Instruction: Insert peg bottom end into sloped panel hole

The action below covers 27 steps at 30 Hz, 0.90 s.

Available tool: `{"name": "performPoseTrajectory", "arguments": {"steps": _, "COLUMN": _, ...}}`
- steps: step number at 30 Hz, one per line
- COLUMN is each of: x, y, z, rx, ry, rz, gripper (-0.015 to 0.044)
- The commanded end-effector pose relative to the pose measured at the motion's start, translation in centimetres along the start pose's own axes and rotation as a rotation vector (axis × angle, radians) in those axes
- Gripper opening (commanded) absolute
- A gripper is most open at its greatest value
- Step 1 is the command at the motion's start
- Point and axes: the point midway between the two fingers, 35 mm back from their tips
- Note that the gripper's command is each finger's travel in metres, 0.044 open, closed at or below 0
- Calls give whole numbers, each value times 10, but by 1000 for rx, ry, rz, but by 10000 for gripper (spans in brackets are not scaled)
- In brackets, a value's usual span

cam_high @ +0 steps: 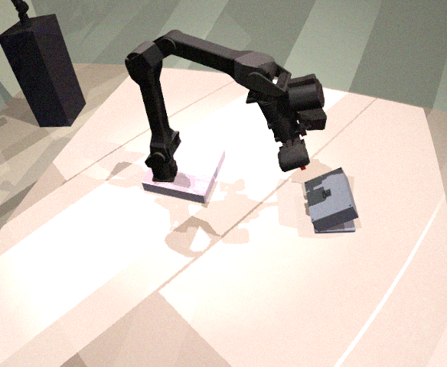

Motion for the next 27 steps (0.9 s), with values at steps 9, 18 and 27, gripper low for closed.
{"name": "performPoseTrajectory", "arguments": {"steps": 9, "x": 9, "y": -17, "z": -11, "rx": -4, "ry": -75, "rz": -1, "gripper": 0}}
{"name": "performPoseTrajectory", "arguments": {"steps": 18, "x": 14, "y": -27, "z": -17, "rx": -6, "ry": -116, "rz": 4, "gripper": 0}}
{"name": "performPoseTrajectory", "arguments": {"steps": 27, "x": -1, "y": -30, "z": -23, "rx": -6, "ry": -131, "rz": 6, "gripper": 0}}
Point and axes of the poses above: the point midway between the two fingers, 35 mm back from their tips, its own x axis back along the fingers, its own y axis across the jaws, z = x × y, and after that the axes turned 15 degrees about -x, right-handed
